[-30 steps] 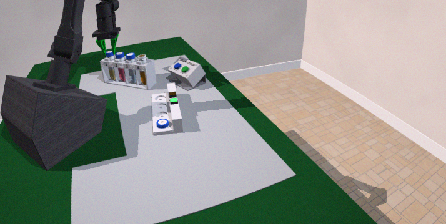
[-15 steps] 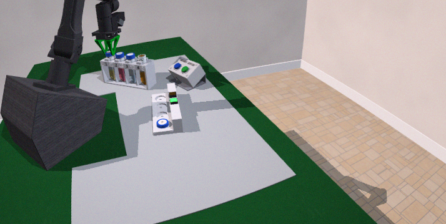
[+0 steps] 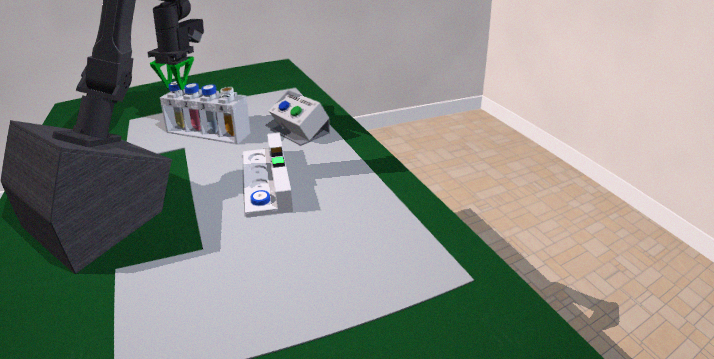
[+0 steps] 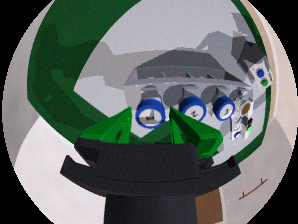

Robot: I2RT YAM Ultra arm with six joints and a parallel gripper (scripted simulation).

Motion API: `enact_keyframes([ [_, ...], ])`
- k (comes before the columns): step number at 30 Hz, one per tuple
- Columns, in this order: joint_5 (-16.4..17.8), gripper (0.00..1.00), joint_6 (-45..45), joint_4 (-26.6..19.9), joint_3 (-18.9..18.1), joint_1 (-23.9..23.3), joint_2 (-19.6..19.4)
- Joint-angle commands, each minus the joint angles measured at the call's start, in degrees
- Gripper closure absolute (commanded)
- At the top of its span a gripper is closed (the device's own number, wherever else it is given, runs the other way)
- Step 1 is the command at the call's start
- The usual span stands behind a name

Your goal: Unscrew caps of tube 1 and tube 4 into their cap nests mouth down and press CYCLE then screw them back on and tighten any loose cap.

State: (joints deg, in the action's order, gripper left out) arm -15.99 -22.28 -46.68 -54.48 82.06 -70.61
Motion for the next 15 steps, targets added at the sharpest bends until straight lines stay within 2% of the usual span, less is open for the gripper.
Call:
enact_keyframes([
  [1, 0.0, 0.51, -0.2, 0.1, -0.2, 0.0, 0.3],
  [4, 0.0, 0.51, -0.2, 0.1, -0.2, 0.0, 0.3],
  [15, 0.0, 0.51, 24.9, -0.1, -0.3, 0.1, 0.4],
])
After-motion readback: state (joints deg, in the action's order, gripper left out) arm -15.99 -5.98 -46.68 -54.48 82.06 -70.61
